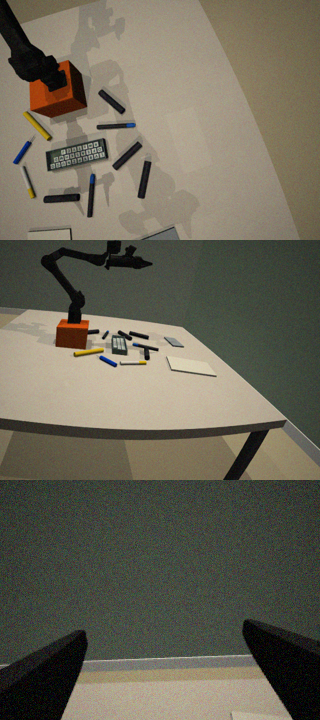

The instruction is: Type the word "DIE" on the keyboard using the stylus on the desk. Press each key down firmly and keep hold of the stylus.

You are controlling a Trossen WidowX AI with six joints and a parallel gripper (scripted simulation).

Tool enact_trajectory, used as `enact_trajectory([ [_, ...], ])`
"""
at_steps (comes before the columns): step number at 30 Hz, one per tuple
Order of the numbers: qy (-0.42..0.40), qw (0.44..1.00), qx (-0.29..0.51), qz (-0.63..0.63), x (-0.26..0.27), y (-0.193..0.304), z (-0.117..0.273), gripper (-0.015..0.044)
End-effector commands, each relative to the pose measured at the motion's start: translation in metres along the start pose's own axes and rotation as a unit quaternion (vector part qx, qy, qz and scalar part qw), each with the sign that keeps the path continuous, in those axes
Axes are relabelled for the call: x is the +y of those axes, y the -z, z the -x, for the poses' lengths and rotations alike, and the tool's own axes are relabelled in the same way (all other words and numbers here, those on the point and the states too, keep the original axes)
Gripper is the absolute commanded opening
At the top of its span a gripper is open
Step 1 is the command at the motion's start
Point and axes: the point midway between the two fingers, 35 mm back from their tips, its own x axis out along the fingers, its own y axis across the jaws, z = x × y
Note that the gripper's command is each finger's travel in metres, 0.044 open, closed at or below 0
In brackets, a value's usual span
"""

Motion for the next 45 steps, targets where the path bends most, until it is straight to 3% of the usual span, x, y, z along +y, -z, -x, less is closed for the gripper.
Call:
enact_trajectory([
  [1,0.0,1.0,0.005,-0.001,0.0,0.003,-0.001,0.0414],
  [9,-0.003,0.971,0.238,-0.034,0.009,0.123,-0.033,0.0204],
  [17,0.014,0.87,0.491,-0.052,0.02,0.255,-0.01,0.0],
  [26,0.057,0.677,0.732,-0.04,0.025,0.36,0.074,0.0],
  [40,0.059,0.673,0.737,-0.04,0.023,0.362,0.076,0.0],
  [45,0.06,0.673,0.736,-0.038,-0.028,0.36,0.082,0.0],
])
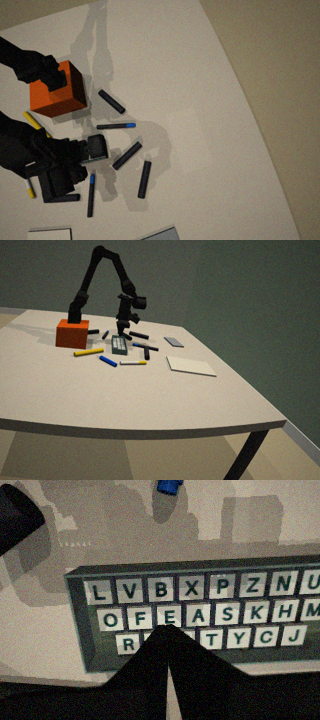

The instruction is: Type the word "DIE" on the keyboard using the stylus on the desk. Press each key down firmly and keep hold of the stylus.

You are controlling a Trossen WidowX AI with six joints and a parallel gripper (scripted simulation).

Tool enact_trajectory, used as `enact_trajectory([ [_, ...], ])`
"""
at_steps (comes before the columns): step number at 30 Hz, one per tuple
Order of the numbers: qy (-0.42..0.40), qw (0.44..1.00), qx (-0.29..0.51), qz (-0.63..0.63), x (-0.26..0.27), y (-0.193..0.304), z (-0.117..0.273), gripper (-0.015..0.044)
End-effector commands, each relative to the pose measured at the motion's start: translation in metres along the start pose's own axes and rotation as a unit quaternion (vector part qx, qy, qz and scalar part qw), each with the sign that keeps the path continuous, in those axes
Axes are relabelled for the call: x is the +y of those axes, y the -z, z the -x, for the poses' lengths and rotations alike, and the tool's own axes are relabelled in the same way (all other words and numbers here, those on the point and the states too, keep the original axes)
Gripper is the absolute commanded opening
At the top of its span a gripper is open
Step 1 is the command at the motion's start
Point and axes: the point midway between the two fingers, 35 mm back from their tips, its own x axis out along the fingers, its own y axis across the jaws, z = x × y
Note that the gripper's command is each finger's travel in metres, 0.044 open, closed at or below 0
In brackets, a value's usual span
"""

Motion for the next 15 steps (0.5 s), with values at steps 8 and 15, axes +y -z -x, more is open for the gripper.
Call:
enact_trajectory([
  [8,0.006,1.0,0.002,-0.004,-0.0505,0.0036,-0.0002,0.0],
  [15,0.006,1.0,0.002,-0.004,-0.0505,0.0036,-0.0002,0.0],
])
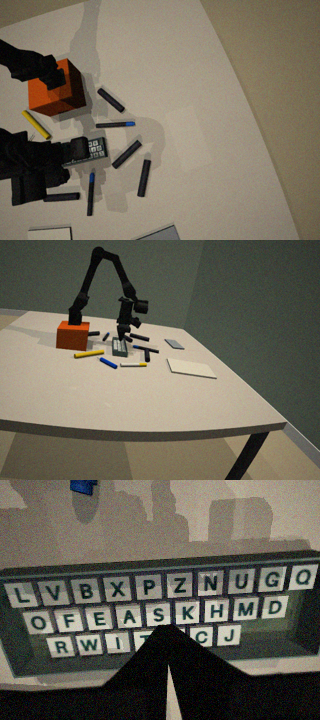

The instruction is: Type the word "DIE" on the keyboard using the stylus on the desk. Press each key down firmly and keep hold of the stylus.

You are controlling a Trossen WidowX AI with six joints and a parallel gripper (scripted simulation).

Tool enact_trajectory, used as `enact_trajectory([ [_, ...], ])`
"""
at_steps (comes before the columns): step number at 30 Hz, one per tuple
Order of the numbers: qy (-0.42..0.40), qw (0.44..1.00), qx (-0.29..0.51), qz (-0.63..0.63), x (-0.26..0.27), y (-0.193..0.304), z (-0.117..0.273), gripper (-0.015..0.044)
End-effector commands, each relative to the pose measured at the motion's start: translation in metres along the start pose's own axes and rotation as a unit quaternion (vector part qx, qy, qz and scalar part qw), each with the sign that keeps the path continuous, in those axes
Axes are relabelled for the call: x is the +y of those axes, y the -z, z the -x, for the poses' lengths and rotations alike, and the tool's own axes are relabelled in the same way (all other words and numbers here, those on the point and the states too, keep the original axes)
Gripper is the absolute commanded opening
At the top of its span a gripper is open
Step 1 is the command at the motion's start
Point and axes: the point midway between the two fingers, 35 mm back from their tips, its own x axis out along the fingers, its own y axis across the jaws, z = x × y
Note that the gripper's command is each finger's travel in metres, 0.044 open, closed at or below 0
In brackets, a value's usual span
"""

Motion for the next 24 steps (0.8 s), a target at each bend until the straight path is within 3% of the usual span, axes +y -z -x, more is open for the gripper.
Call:
enact_trajectory([
  [1,0.002,1.0,0.001,0.003,-0.002,0.001,-0.001,0.0],
  [9,0.005,1.0,0.001,0.003,-0.07,0.001,0.0,0.0],
  [24,0.005,1.0,0.001,0.003,-0.072,0.001,0.0,0.0],
])
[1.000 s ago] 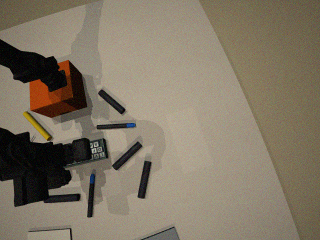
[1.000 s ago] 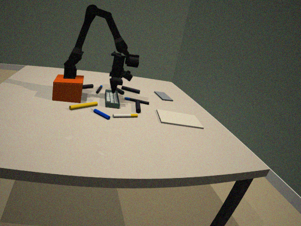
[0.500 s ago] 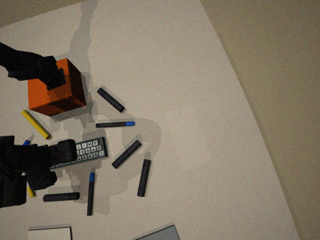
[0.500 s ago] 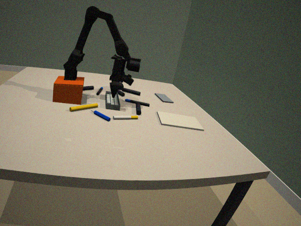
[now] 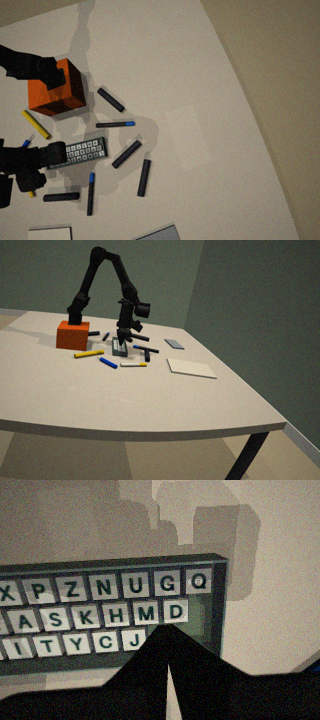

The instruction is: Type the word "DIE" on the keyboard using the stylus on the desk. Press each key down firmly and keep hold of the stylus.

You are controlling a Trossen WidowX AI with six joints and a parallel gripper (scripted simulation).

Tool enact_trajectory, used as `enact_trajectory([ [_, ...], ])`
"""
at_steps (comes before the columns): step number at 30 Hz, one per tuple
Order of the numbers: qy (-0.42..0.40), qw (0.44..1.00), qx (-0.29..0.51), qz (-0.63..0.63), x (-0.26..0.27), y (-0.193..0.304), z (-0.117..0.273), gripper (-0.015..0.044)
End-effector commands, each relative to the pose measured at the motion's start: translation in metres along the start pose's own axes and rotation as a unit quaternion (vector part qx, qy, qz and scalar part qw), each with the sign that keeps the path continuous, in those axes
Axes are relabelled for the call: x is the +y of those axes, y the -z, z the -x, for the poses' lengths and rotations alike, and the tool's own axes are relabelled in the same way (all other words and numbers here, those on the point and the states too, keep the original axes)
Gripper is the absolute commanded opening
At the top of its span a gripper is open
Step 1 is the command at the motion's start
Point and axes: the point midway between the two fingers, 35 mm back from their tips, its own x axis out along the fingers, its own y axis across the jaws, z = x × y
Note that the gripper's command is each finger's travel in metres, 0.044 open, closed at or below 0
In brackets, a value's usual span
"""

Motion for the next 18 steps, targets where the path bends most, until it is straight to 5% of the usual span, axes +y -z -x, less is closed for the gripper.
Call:
enact_trajectory([
  [1,0.002,1.0,0.0,0.003,0.0,0.0,0.001,0.0],
  [18,0.001,1.0,0.001,0.003,0.027,0.032,0.0,0.0],
])
